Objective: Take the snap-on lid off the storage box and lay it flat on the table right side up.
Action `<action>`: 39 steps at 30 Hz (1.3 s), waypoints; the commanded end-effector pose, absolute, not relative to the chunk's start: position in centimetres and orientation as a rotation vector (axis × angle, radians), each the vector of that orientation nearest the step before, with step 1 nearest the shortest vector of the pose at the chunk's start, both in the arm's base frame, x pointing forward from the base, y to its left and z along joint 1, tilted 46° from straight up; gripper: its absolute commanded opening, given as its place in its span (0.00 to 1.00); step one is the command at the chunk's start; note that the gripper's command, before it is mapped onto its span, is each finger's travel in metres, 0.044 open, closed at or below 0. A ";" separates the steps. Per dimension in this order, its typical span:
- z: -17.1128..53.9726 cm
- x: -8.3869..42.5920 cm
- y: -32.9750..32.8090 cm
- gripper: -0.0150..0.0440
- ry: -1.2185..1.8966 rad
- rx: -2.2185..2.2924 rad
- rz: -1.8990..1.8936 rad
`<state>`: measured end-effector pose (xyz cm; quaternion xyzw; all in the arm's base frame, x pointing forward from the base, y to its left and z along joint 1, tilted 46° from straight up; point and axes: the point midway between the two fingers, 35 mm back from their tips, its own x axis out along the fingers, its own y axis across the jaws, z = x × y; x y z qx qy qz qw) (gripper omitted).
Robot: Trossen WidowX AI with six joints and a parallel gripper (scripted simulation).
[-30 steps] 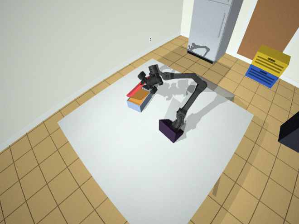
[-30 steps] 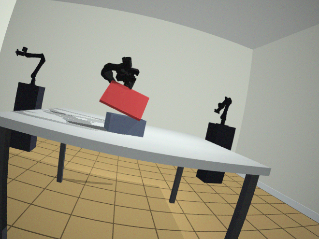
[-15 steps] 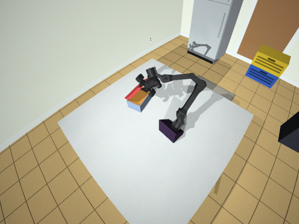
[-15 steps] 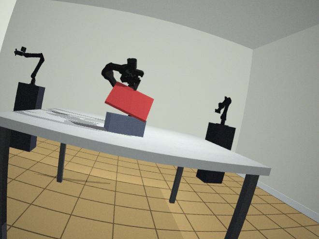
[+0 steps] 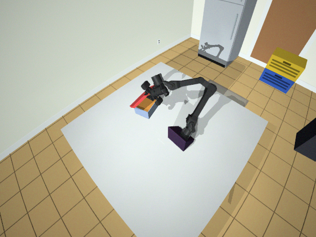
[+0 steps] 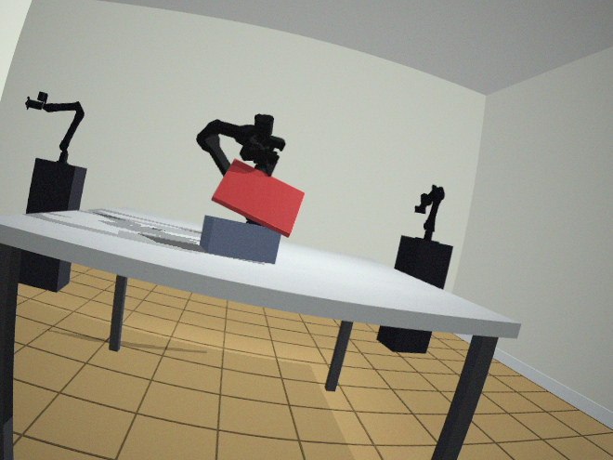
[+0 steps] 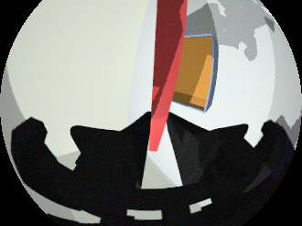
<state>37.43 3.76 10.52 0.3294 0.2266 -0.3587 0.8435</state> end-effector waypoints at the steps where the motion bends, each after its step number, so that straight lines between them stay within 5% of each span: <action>1: 9.8 37.3 4.6 0.25 0.477 0.699 -0.754; 39: 4.7 35.9 10.1 0.25 0.478 0.703 -0.753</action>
